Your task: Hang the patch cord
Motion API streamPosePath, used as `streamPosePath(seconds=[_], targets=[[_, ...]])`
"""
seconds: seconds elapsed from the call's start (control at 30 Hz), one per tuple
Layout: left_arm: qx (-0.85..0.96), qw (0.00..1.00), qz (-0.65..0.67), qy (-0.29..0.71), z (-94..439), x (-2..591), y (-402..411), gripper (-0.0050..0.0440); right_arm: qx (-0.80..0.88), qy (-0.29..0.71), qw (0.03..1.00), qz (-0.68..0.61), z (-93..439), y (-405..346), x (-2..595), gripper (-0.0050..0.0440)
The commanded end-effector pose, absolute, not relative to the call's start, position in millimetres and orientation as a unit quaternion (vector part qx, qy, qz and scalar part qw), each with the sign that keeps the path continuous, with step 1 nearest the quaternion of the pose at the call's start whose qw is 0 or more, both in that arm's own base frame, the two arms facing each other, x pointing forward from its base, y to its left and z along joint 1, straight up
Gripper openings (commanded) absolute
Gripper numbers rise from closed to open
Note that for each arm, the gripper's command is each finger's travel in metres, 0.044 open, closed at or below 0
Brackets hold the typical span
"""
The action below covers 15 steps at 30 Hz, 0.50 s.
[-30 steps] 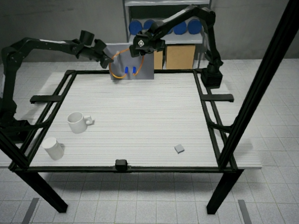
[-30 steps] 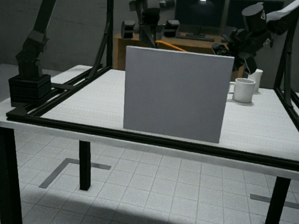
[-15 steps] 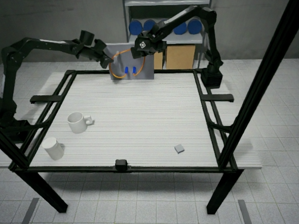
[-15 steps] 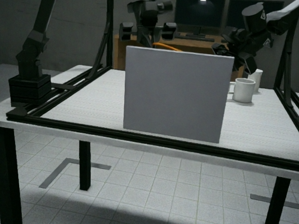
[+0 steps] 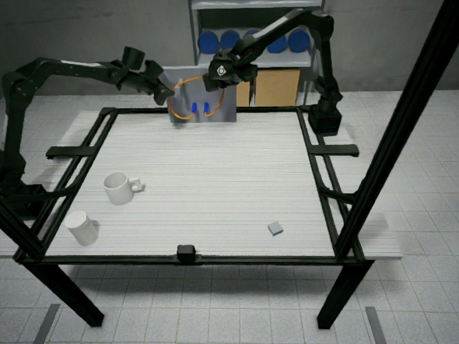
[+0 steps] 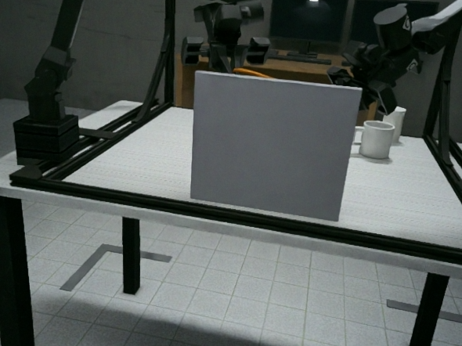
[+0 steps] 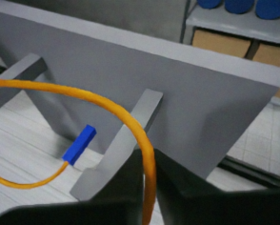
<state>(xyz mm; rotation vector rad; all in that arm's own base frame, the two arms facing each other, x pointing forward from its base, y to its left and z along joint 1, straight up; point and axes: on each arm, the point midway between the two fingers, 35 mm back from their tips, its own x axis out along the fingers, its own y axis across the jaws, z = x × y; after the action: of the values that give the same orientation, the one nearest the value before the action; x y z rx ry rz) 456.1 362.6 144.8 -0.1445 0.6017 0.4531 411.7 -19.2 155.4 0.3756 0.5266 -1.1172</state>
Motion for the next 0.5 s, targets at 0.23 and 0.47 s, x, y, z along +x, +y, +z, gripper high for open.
streamPosePath(seconds=[0.23,0.47], targets=[[-0.062,0.932,0.223,0.279,161.8,456.6,363.3,0.004,0.179,0.237,0.804,-0.515,163.9,-18.7,406.2,0.0025],[-0.062,0.932,0.223,0.279,161.8,456.6,363.3,0.004,0.176,0.239,0.804,-0.515,161.2,-18.5,404.3,0.0025]])
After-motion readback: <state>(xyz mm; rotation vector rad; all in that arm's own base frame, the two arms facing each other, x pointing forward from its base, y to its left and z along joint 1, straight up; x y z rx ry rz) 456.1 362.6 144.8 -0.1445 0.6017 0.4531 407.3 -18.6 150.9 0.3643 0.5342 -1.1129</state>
